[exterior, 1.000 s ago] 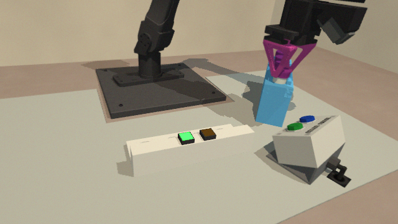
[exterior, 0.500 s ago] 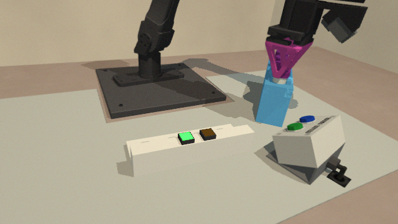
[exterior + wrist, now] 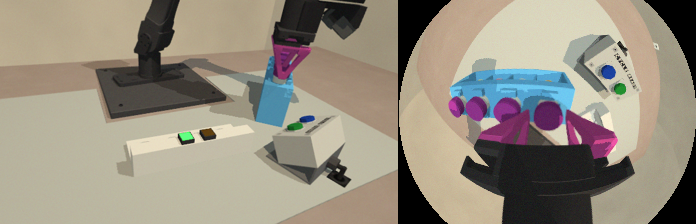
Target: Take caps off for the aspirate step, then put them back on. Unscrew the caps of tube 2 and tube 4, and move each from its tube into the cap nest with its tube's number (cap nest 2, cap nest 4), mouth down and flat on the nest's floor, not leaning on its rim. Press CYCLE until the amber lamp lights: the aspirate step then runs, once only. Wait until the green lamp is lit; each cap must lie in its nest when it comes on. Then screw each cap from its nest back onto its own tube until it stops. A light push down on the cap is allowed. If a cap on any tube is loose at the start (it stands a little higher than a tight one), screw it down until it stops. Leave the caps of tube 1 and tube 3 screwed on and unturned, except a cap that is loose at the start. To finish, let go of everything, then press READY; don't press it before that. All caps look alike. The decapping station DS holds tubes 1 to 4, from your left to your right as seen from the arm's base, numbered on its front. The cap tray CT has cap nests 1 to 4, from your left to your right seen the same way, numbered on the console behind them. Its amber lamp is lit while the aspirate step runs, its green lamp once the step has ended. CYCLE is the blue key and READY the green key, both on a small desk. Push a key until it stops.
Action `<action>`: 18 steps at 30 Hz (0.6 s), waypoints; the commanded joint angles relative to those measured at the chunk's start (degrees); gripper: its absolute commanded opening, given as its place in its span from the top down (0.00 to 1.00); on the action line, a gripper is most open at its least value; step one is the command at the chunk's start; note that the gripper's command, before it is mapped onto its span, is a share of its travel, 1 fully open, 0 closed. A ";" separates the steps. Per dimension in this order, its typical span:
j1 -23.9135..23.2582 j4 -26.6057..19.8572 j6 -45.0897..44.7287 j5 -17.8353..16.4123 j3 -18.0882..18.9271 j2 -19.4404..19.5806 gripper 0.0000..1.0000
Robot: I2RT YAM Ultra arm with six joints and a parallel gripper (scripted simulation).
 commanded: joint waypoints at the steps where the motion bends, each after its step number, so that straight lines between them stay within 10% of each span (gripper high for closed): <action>1: -0.04 -0.04 -4.58 -0.05 0.81 -0.33 0.51; 5: -0.04 -0.04 -4.58 -0.05 0.82 -0.32 0.51; 6: -0.04 -0.04 -4.58 -0.05 0.82 -0.32 1.00; 18: -0.03 -0.03 -4.57 -0.05 0.80 -0.33 1.00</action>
